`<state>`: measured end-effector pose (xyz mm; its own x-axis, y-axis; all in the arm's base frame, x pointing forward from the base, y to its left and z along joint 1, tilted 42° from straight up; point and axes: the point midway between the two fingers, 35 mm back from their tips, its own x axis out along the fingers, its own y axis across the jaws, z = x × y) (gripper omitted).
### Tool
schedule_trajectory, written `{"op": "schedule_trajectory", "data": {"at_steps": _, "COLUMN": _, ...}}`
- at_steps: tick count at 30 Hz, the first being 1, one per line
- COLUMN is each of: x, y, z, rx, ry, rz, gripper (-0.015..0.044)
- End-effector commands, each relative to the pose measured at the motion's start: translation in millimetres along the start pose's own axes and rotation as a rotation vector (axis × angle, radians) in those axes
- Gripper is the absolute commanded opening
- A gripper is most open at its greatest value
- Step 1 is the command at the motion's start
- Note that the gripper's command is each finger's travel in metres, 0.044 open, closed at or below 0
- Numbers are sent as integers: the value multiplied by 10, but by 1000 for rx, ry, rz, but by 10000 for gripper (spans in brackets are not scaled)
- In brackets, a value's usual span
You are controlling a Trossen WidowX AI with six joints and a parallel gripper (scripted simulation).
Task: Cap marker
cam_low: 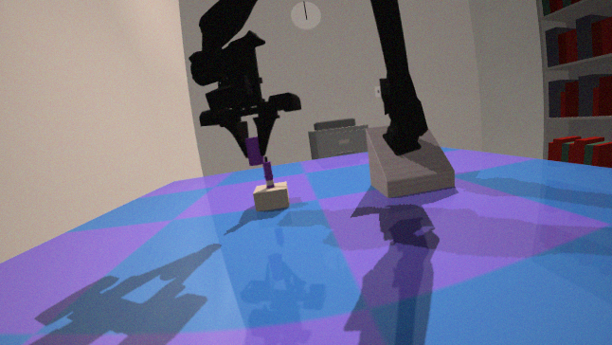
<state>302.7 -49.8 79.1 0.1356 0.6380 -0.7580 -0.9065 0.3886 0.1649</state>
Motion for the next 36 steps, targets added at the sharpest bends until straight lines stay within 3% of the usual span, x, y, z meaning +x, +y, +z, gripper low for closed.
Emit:
{"op": "schedule_trajectory", "data": {"at_steps": 1, "x": -69, "y": -32, "z": -140, "rx": -1, "ry": 1, "rz": -2, "gripper": 0}}
{"op": "schedule_trajectory", "data": {"at_steps": 15, "x": -244, "y": -57, "z": -554, "rx": -5, "ry": -15, "rz": 5, "gripper": 0}}
{"op": "schedule_trajectory", "data": {"at_steps": 36, "x": -1, "y": -68, "z": -549, "rx": -5, "ry": -15, "rz": 4, "gripper": 0}}
